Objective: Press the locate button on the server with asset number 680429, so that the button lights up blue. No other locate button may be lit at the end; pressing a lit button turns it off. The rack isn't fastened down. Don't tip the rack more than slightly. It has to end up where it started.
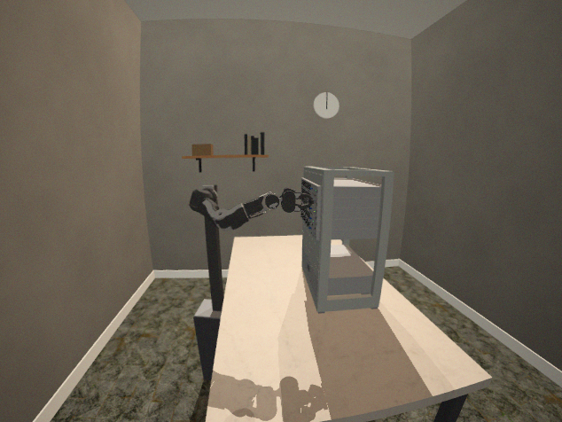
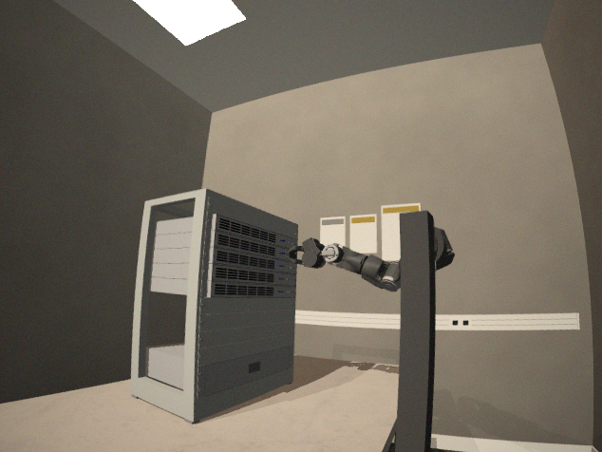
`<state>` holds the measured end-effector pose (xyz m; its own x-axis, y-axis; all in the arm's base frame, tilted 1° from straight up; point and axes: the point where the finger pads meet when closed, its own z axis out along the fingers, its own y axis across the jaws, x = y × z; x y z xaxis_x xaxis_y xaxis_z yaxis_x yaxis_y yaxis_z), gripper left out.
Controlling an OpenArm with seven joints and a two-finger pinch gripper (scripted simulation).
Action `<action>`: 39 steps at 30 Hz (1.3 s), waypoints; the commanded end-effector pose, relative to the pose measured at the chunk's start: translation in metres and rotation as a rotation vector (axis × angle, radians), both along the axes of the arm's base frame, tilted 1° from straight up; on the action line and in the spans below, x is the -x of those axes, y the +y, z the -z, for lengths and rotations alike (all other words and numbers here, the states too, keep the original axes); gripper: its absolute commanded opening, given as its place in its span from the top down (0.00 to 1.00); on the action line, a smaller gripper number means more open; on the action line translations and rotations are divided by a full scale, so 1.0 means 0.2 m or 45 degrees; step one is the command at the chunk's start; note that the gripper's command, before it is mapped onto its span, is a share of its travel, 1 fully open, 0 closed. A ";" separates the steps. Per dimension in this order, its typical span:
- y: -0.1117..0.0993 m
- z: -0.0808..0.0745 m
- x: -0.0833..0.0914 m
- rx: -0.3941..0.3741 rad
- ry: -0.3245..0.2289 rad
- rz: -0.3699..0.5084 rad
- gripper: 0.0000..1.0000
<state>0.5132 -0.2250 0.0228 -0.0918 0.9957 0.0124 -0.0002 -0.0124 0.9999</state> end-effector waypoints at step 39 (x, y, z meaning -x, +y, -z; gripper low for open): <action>-0.01 0.00 0.10 -0.004 -0.003 0.000 1.00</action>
